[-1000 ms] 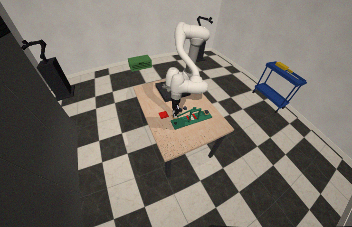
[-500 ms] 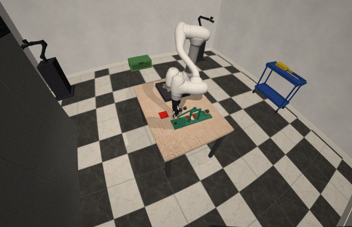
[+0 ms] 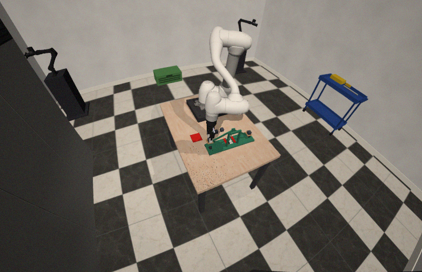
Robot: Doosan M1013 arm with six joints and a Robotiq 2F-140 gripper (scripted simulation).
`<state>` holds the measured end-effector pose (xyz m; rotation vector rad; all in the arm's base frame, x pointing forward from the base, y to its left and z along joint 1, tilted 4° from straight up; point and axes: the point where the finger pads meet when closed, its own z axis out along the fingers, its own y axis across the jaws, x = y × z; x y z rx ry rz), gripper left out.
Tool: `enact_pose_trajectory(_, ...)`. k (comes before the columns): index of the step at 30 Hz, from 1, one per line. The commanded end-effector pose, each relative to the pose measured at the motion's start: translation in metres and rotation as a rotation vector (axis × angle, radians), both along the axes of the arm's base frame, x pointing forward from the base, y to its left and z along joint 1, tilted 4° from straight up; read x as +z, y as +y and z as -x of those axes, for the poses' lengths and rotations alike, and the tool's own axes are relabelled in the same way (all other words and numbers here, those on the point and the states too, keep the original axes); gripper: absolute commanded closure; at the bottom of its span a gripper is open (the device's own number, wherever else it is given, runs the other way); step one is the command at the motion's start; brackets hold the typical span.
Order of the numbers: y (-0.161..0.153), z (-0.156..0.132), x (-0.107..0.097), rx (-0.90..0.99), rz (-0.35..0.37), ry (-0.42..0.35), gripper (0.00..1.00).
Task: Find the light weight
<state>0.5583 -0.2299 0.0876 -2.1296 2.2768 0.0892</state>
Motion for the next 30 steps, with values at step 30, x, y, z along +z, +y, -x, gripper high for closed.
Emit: enact_pose_trajectory(30,0.013,-0.001,-0.023,-0.003,-0.005,-0.001,0.76)
